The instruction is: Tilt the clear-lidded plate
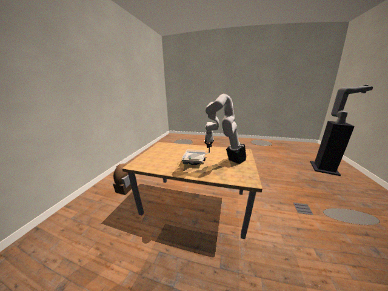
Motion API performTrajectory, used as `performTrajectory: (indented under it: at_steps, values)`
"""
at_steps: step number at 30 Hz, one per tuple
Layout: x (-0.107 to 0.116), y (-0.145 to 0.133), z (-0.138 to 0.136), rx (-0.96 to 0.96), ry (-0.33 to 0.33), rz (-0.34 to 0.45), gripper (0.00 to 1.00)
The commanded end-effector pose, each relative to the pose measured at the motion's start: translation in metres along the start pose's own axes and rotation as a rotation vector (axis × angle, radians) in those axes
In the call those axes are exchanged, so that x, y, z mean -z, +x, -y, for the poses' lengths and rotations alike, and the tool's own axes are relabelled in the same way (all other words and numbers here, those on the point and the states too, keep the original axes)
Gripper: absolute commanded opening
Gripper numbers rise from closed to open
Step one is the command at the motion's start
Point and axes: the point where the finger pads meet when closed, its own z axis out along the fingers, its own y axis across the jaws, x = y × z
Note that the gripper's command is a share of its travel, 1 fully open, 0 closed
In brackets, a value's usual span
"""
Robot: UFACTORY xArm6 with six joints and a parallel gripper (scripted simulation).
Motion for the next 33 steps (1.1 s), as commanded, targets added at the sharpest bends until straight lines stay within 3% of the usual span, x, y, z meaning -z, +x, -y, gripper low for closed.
performTrajectory:
  at_steps: [1,33]
  values:
    - [-0.0004,-0.0008,0.0012,-0.002,0.001,0.003,0.00]
    - [0.0003,-0.0009,0.0009,-0.002,0.001,0.003,0.00]
